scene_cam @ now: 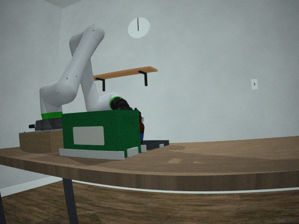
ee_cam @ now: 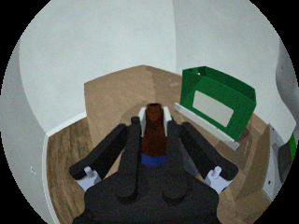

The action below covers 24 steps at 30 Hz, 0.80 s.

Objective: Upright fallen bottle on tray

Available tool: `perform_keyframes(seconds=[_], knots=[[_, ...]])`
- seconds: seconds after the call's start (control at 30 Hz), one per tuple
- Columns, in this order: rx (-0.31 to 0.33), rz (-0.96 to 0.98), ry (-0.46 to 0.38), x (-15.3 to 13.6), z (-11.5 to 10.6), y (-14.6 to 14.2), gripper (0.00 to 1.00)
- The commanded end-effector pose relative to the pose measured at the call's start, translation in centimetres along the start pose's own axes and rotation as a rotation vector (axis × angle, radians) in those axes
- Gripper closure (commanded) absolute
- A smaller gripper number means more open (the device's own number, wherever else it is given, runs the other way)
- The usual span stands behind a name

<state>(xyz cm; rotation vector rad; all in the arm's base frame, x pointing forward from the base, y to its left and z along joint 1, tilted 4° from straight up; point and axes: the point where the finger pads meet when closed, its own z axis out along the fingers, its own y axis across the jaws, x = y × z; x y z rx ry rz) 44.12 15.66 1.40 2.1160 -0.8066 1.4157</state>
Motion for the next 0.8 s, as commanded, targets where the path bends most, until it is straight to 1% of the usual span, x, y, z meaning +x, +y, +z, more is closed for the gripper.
perform_keyframes(seconds=[0.0,0.63,0.67,0.77], knots=[[0.000,0.000,0.000,0.01,0.00,-0.01,1.00],[0.000,0.000,0.000,0.01,0.00,-0.01,1.00],[0.000,0.000,0.000,0.01,0.00,-0.01,0.00],[0.000,0.000,0.000,0.01,0.00,-0.01,0.00]])
